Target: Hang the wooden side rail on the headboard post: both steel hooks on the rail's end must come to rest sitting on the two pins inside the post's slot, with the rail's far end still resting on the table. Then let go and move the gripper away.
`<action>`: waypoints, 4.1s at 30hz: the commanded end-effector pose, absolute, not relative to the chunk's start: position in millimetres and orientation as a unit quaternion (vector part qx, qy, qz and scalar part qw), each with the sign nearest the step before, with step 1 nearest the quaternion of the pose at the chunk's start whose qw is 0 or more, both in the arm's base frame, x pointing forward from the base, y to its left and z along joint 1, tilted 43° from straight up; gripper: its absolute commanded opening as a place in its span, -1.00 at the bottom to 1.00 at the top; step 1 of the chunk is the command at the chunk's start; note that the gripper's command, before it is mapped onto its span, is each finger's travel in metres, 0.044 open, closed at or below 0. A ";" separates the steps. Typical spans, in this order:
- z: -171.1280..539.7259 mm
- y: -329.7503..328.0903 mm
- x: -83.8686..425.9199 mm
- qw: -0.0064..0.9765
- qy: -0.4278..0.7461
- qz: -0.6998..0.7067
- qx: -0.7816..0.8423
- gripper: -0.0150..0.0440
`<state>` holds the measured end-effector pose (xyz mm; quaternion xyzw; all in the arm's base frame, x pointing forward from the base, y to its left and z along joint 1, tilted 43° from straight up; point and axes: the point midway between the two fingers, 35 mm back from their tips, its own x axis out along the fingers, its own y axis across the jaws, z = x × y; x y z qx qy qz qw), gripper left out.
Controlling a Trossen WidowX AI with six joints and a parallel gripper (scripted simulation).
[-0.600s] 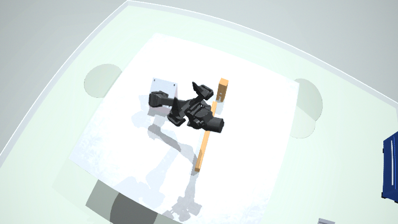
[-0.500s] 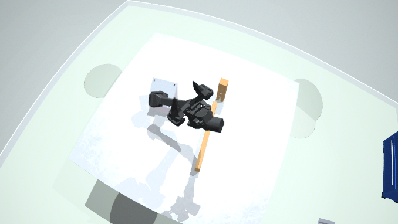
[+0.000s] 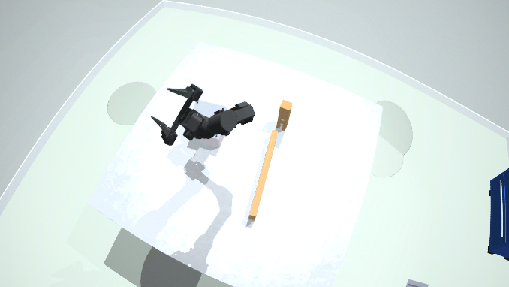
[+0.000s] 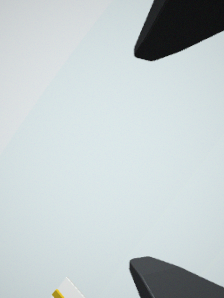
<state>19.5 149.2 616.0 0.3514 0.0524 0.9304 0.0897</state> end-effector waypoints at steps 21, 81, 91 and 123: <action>571.9 -122.6 -87.6 -0.338 -0.151 0.874 0.315 1.00; 14.6 68.8 291.1 -0.467 -0.191 -0.356 0.786 1.00; -43.0 117.9 214.1 -0.322 -0.093 -0.494 0.803 1.00; -24.2 130.1 244.7 -0.699 -0.342 -0.407 0.478 1.00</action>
